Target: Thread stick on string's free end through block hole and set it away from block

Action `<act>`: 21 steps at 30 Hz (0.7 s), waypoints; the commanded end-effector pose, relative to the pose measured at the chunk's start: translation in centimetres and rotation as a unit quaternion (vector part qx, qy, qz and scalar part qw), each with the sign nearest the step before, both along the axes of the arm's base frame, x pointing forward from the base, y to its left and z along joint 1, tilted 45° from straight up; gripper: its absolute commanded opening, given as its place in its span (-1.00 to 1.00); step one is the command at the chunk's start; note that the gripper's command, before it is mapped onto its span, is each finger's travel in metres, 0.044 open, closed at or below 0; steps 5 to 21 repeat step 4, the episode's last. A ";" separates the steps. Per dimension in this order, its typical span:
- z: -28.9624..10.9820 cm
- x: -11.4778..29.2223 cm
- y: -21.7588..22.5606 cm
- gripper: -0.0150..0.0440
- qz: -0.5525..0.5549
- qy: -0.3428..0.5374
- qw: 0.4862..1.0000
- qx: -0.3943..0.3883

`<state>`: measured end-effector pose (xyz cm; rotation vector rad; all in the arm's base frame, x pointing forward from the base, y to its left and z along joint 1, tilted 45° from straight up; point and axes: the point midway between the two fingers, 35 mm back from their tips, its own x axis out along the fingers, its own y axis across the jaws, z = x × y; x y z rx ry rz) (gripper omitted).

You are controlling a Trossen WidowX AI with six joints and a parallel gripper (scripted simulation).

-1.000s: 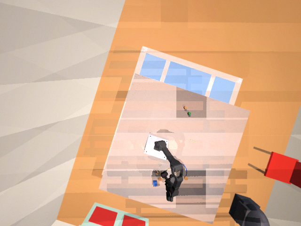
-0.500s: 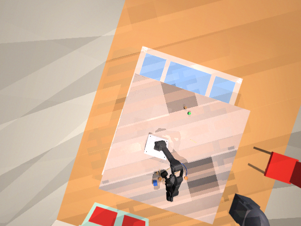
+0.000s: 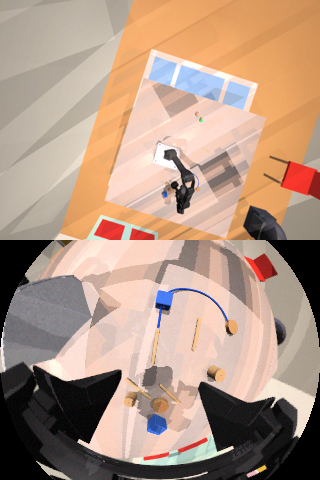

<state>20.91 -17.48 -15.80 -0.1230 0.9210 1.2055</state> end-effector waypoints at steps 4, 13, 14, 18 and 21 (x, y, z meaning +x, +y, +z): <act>0.0 0.0 0.0 1.00 0.000 0.000 1.000 0.000; 0.0 0.0 0.0 1.00 0.000 0.000 1.000 0.000; 0.0 0.0 0.0 1.00 0.000 0.000 1.000 0.000; 0.0 0.0 0.0 1.00 0.000 0.000 1.000 0.000; 0.0 0.0 0.0 1.00 0.000 0.000 1.000 0.000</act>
